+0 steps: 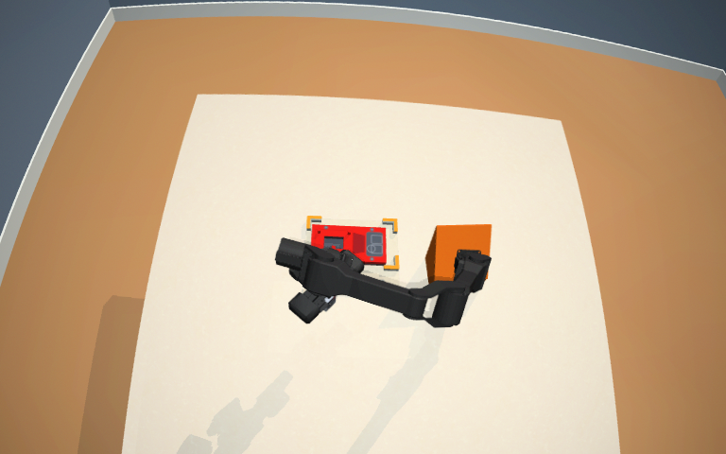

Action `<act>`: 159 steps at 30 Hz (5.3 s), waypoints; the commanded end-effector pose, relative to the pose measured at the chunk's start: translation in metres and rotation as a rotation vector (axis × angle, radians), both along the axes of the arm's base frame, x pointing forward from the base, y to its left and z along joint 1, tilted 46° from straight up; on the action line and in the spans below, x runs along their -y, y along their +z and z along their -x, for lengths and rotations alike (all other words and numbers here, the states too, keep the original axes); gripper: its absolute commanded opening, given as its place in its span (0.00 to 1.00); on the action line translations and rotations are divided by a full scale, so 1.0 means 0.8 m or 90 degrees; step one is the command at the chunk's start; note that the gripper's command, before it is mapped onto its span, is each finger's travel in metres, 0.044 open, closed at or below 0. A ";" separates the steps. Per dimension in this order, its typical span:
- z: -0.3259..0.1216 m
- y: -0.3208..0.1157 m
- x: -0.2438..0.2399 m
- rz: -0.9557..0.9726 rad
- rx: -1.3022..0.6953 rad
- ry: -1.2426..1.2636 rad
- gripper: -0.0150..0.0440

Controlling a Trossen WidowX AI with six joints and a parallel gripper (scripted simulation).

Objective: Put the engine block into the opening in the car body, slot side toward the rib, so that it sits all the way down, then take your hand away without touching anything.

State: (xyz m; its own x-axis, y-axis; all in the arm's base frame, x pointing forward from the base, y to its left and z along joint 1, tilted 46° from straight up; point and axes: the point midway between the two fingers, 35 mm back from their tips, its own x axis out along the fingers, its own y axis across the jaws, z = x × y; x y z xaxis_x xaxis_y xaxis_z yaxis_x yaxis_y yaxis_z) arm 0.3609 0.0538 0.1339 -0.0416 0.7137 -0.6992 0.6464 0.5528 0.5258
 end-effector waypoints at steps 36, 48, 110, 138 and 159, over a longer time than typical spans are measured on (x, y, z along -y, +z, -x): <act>0.001 -0.009 -0.009 -0.037 0.604 0.595 0.25; 0.001 -0.011 -0.011 -0.048 0.794 0.780 0.25; 0.004 -0.066 -0.068 -0.080 1.313 1.283 0.25; 0.008 -0.111 -0.115 -0.080 1.314 1.281 0.25; 0.005 -0.112 -0.113 -0.069 1.312 1.279 0.79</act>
State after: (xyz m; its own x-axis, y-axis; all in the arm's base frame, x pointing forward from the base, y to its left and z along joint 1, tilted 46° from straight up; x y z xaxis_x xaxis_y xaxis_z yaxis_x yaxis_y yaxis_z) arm 0.3565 0.1437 0.0442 -0.0325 0.7165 -0.6969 -0.8223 -0.4155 -0.3889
